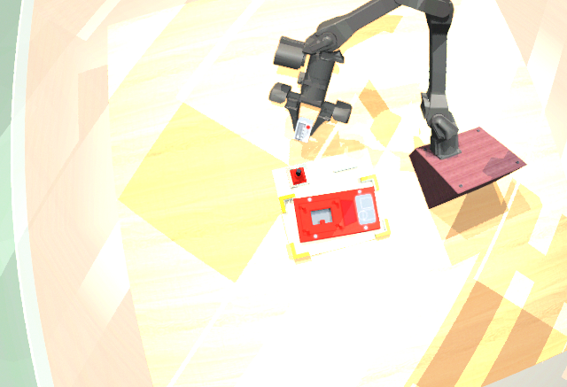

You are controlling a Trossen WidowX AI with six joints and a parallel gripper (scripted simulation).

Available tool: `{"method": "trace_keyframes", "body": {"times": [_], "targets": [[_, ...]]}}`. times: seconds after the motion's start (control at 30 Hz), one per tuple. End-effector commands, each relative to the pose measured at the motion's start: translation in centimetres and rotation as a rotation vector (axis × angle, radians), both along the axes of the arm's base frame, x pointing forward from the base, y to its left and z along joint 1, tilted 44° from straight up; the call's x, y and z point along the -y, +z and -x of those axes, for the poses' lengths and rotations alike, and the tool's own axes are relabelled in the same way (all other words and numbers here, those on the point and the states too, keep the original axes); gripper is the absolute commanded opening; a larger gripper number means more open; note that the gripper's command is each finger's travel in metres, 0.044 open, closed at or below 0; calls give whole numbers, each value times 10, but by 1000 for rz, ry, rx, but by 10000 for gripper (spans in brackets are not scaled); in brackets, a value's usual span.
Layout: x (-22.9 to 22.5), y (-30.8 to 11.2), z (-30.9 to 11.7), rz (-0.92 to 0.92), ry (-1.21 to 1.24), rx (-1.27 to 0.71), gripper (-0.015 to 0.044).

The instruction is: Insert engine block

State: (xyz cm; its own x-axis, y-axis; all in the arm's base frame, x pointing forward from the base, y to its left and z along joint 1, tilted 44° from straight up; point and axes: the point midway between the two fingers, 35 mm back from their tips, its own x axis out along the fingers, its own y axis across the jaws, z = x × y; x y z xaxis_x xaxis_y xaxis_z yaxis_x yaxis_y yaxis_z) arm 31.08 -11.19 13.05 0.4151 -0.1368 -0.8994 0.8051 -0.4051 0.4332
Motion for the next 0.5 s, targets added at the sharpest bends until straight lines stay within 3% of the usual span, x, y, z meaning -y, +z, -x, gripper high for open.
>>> {"method": "trace_keyframes", "body": {"times": [0.0, 0.47], "targets": [[4, -9, 0, -8, 6, -8, 0], [20, -25, -1, -7, 6, -8, 0]]}}
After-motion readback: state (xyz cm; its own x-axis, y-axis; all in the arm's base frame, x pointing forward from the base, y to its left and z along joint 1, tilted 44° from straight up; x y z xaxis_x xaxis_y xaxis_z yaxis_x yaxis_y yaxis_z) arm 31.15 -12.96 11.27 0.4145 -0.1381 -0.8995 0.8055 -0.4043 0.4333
